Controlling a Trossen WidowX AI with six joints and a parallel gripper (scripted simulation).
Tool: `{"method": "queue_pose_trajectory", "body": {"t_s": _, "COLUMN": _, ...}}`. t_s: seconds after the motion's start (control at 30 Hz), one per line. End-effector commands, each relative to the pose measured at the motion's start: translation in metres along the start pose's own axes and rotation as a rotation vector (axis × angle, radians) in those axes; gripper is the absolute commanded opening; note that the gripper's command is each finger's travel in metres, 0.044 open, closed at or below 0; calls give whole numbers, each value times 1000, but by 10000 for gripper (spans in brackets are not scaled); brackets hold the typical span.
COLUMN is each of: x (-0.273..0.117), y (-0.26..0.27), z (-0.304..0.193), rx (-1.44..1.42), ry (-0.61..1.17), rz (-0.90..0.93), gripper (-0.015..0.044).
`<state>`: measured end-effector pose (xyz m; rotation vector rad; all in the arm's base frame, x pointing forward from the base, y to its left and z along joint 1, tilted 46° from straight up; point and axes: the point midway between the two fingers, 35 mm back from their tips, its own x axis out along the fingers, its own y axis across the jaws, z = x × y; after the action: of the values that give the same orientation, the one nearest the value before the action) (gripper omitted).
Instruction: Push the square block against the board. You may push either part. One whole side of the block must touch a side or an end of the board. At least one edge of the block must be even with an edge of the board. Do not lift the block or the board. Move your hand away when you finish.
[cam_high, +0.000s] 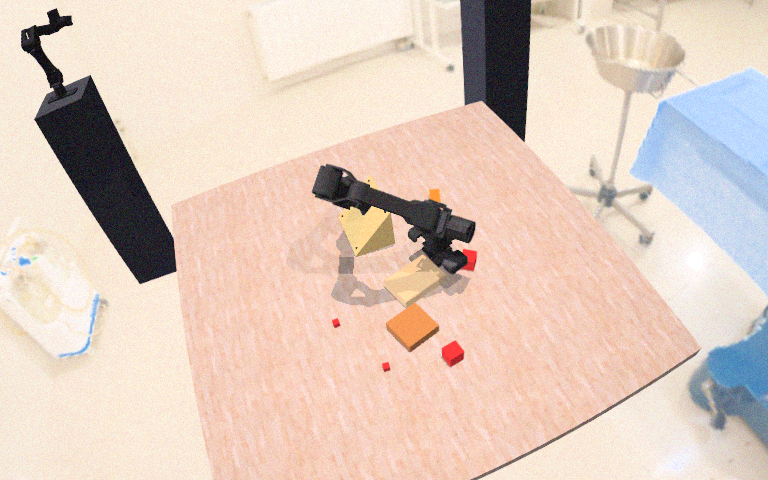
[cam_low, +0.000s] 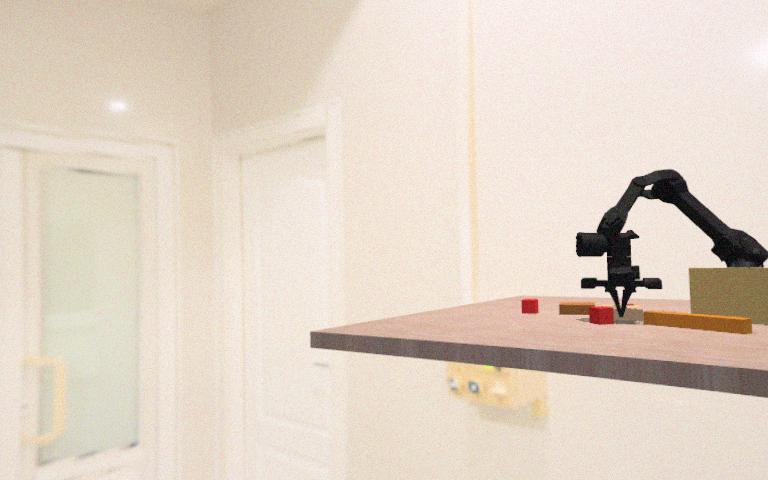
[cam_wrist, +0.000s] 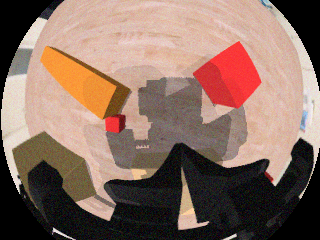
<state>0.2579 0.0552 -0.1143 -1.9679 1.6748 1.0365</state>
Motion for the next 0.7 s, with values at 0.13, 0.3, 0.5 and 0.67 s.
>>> {"method": "queue_pose_trajectory", "body": {"t_s": 0.13, "x": 1, "y": 0, "z": -10, "rx": -3, "ry": 11, "rz": 2, "gripper": 0}}
{"method": "queue_pose_trajectory", "body": {"t_s": 0.3, "x": 1, "y": 0, "z": -15, "rx": -3, "ry": 11, "rz": 1, "gripper": 0}}
{"method": "queue_pose_trajectory", "body": {"t_s": 0.5, "x": 1, "y": 0, "z": -21, "rx": -3, "ry": 11, "rz": 1, "gripper": 0}}
{"method": "queue_pose_trajectory", "body": {"t_s": 0.67, "x": 1, "y": 0, "z": -26, "rx": -3, "ry": 11, "rz": 2, "gripper": 0}}
